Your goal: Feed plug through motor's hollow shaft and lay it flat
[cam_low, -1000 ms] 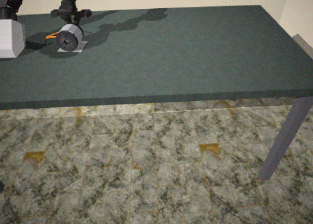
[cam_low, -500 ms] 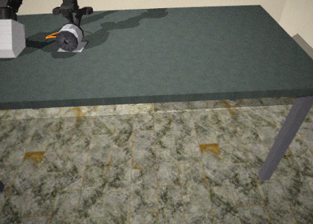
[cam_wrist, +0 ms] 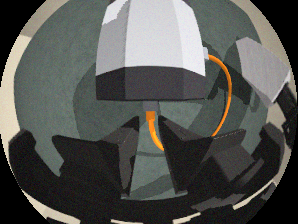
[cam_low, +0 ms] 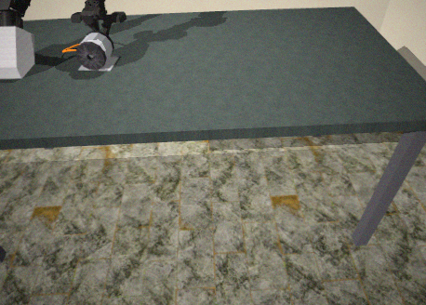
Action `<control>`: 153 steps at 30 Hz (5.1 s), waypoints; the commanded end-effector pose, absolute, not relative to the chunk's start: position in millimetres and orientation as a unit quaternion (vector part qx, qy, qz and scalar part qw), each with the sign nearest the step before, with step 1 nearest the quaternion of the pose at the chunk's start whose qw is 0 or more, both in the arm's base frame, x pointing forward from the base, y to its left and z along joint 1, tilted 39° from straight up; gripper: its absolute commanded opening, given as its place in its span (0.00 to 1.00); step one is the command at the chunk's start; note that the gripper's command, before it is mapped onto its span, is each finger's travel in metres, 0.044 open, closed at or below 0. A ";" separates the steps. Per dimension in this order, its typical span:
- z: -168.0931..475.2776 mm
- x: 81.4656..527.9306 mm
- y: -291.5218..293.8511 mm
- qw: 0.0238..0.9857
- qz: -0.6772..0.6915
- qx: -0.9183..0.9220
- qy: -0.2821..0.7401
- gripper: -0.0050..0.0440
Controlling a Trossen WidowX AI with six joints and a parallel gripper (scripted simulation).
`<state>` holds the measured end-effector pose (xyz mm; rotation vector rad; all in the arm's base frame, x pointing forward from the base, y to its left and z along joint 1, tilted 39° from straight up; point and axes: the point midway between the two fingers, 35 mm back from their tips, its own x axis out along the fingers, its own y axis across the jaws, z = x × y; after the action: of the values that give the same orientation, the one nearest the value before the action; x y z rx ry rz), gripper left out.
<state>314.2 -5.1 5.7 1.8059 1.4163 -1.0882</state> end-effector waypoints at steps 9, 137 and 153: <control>-2.3 312.3 -4.2 0.295 -0.411 0.677 0.535 0.31; 21.2 314.8 -1.3 0.295 -0.411 0.677 0.535 0.31; 5.7 312.0 -5.6 0.295 -0.411 0.677 0.535 0.31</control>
<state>314.9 -5.3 10.9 1.8089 1.4154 -1.0842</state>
